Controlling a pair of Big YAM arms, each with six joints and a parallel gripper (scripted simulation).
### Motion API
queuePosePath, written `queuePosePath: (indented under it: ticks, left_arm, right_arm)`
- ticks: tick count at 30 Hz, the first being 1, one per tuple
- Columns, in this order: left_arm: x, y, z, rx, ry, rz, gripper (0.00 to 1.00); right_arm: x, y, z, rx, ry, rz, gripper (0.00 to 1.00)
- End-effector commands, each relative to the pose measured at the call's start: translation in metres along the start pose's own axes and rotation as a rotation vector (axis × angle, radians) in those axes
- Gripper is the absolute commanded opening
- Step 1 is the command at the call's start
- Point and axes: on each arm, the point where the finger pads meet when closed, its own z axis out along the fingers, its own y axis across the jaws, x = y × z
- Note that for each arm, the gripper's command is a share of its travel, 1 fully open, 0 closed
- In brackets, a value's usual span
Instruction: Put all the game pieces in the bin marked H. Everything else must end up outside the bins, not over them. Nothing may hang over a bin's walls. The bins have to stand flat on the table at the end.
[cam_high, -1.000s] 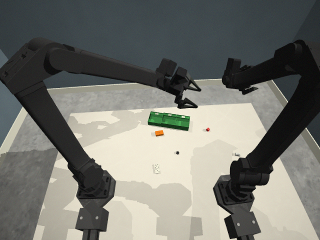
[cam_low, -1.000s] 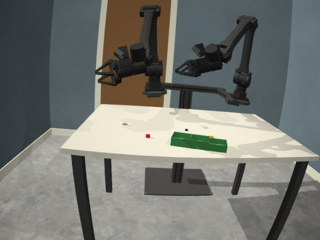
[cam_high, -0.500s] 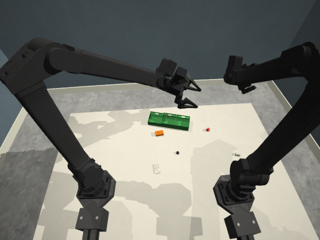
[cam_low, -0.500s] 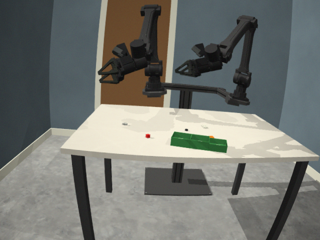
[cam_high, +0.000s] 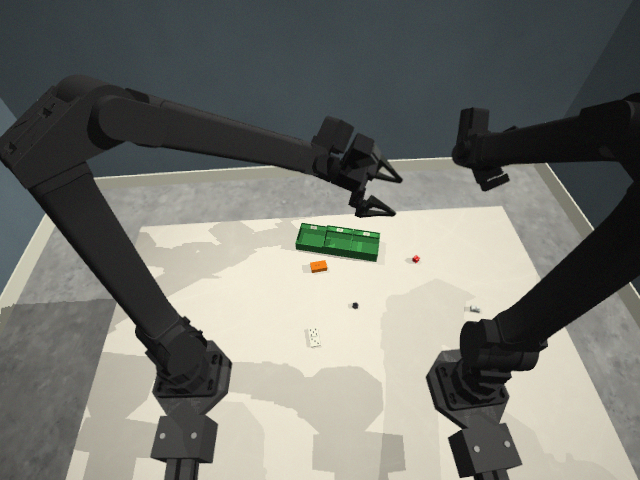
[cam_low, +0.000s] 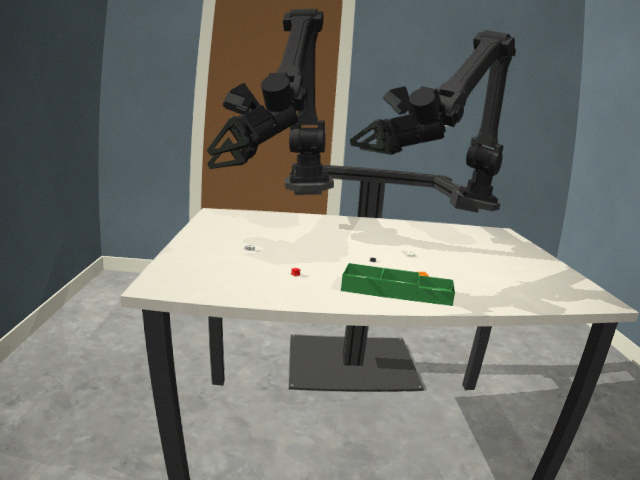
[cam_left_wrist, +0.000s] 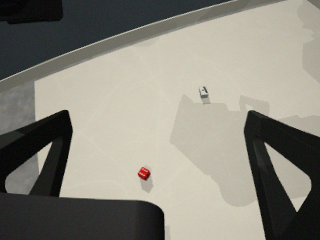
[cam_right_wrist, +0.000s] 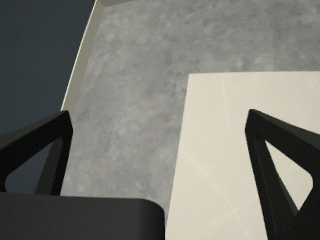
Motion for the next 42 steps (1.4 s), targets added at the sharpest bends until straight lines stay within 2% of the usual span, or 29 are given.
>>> queuePosePath:
  ticks: [1,3,18,20,35,37,42]
  left_arm:
    - [-0.005,0.002,-0.001,-0.004,-0.005,0.010,1.00]
    - [-0.005,0.002,-0.001,-0.004,-0.005,0.010,1.00]
    - [-0.005,0.002,-0.001,-0.004,-0.005,0.010,1.00]
    - [-0.005,0.002,-0.001,-0.004,-0.005,0.010,1.00]
    - [-0.005,0.002,-0.001,-0.004,-0.005,0.010,1.00]
    - [-0.005,0.002,-0.001,-0.004,-0.005,0.010,1.00]
    - [-0.005,0.002,-0.001,-0.004,-0.005,0.010,1.00]
  right_arm:
    - [-0.004,0.001,-0.015,-0.002,0.042,0.021,1.00]
    - [-0.004,0.001,-0.015,-0.002,0.042,0.021,1.00]
    - [0.018,-0.028,-0.050,0.047,0.315,-0.007,1.00]
    - [0.018,-0.028,-0.050,0.047,0.315,-0.007,1.00]
    - [0.034,-0.067,-0.100,0.151,0.580,-0.006,1.00]
    - [0.034,-0.067,-0.100,0.151,0.580,-0.006,1.00]
    - [0.038,-0.081,-0.118,0.194,0.658,0.000,1.00]
